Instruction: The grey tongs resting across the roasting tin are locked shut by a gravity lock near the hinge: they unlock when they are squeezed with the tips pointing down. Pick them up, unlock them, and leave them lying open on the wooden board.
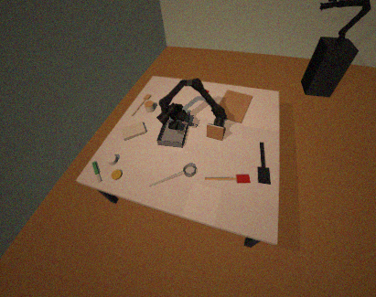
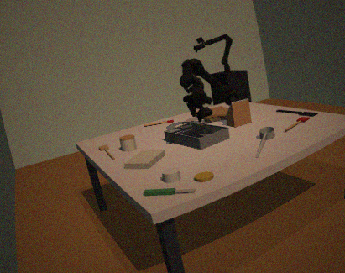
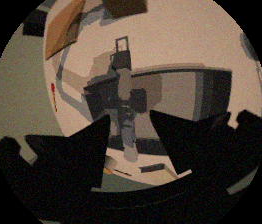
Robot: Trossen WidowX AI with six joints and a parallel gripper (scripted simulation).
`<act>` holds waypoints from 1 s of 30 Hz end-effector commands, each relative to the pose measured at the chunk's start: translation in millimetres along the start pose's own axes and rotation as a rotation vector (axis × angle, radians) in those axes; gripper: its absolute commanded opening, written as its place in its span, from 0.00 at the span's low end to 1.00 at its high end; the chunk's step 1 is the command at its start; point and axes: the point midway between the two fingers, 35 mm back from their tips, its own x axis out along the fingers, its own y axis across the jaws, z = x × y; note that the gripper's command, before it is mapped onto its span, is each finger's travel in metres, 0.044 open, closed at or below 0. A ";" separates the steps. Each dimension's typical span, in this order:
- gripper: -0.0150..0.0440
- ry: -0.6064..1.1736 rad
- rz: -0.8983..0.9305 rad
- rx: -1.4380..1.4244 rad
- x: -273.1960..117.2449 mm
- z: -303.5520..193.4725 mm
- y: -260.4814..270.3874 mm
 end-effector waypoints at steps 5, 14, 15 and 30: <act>0.69 0.006 0.010 0.004 8.1 -1.8 0.0; 0.69 0.016 0.028 0.003 23.1 -3.7 0.4; 0.69 0.017 0.030 0.003 24.8 -3.8 0.5; 0.69 0.032 0.062 0.001 49.8 -4.9 2.1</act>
